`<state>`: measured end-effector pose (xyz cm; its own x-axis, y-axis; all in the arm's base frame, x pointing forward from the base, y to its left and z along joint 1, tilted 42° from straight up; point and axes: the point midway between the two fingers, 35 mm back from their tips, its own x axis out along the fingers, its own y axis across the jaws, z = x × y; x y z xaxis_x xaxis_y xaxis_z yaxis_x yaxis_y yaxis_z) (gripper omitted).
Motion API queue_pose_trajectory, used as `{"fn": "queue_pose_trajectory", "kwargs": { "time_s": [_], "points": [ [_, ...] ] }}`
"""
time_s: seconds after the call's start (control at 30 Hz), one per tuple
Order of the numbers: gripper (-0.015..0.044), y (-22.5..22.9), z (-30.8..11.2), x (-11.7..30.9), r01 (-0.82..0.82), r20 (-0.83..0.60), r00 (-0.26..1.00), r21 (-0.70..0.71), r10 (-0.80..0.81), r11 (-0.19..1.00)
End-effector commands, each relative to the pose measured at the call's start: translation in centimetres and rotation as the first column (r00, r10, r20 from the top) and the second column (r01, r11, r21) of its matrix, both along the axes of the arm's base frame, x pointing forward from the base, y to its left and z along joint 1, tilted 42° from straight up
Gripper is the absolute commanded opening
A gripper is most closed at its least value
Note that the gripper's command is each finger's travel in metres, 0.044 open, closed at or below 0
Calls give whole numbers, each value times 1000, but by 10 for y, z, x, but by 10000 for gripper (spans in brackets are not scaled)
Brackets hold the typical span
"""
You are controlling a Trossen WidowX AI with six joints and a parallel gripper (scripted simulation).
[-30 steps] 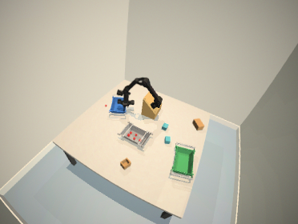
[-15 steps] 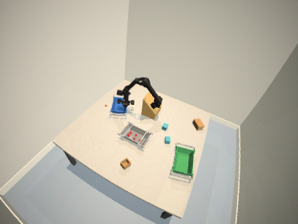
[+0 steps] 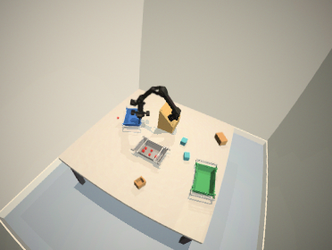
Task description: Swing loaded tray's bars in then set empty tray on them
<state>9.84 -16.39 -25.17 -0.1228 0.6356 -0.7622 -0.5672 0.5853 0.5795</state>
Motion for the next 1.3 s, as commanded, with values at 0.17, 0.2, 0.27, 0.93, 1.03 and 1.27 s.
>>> {"fn": "queue_pose_trajectory", "kwargs": {
  "time_s": [0.17, 0.2, 0.27, 0.93, 1.03, 1.27],
  "points": [
    [0, -40, 48, 7, -3, 1, 1000, -4, 3, 1000],
    [0, -42, 51, 7, -3, 1, 1000, -4, 3, 1000],
    [0, -42, 52, 7, -3, 1, 1000, -4, 3, 1000],
    [0, -49, 55, 10, -3, 1, 1000, -4, 3, 1000],
    [0, -60, 60, 13, -3, 1, 1000, -5, 3, 1000],
    [0, -88, 77, 21, -3, 1, 1000, -6, 3, 1000]
  ]
}}
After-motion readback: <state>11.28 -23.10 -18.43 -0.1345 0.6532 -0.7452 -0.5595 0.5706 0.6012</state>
